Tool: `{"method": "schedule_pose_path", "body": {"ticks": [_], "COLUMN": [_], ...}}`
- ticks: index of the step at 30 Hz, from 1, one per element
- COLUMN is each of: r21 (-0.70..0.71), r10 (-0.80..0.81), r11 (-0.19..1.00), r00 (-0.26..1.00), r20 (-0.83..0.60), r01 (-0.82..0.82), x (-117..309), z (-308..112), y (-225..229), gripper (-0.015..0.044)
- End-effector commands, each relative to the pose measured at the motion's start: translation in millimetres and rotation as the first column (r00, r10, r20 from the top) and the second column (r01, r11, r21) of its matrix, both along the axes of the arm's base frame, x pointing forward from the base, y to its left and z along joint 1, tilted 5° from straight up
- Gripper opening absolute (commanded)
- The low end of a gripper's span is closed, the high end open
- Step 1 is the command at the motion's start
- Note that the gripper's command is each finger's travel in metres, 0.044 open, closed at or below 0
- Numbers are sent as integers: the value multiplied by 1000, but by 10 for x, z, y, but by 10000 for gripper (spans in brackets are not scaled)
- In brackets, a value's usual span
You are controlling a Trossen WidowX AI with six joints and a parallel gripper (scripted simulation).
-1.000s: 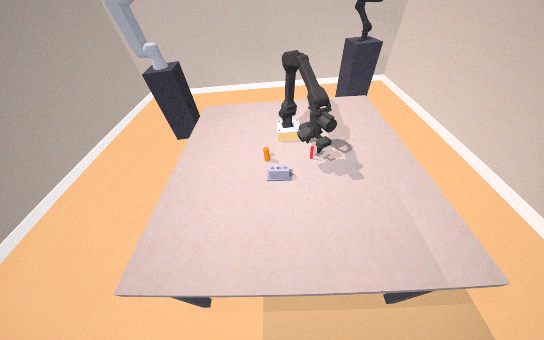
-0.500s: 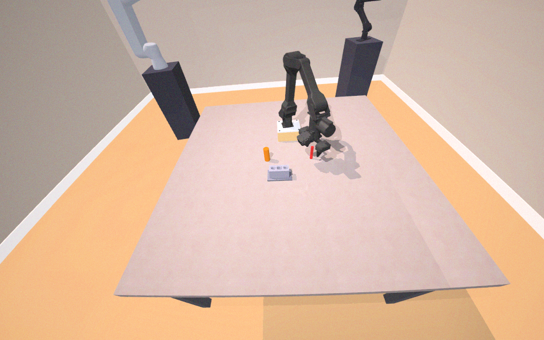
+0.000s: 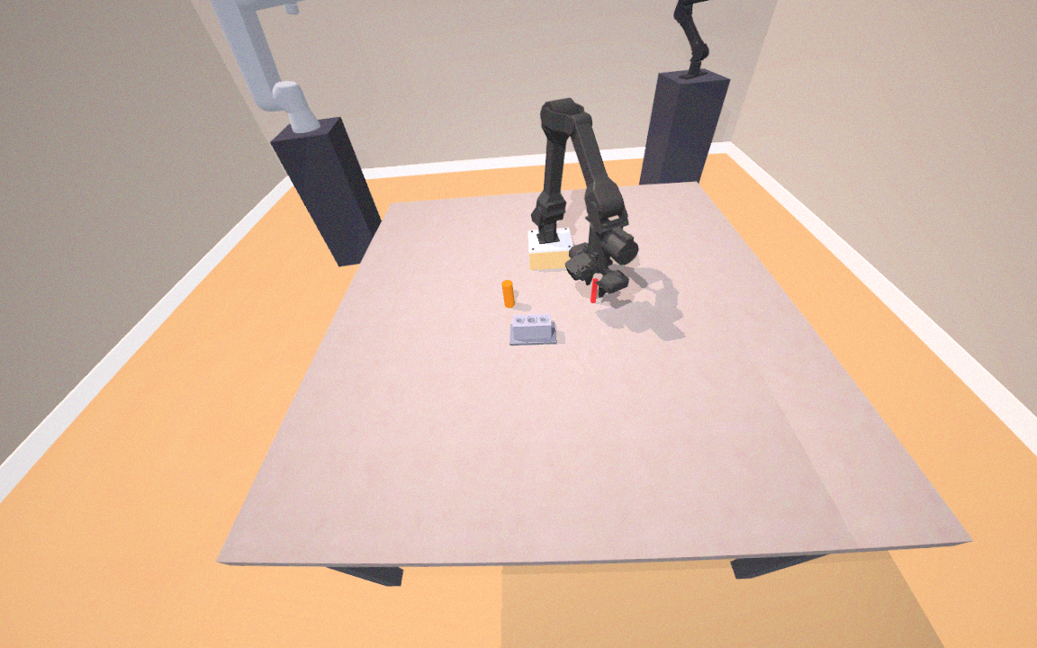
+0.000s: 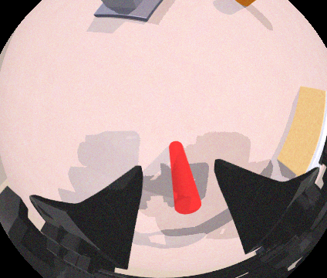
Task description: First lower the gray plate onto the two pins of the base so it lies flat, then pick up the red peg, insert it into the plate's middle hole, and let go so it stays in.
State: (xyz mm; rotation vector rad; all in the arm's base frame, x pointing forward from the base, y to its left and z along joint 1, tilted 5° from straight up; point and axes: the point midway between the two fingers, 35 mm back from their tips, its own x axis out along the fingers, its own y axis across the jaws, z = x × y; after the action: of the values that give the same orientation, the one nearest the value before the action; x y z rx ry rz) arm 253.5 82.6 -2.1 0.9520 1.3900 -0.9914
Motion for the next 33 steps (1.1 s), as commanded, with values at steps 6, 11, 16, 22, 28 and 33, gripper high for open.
{"method": "schedule_pose_path", "body": {"ticks": [6, 11, 16, 22, 28, 33], "r21": [3, 3, 3, 3, 3, 4], "r10": [-4, -4, -4, -4, -4, -4], "r11": [1000, 1000, 1000, 1000, 1000, 1000], "r00": [1000, 1000, 1000, 1000, 1000, 1000], "r20": [-4, -4, -4, -4, -3, -3], "r01": [4, 4, 4, 4, 4, 4], "x": [-11, -11, -11, 7, 41, 65], "z": [-9, -9, -9, 61, 238, 390], "y": [4, 4, 4, 8, 13, 16], "gripper": [13, 0, 0, 0, 0, 0]}}
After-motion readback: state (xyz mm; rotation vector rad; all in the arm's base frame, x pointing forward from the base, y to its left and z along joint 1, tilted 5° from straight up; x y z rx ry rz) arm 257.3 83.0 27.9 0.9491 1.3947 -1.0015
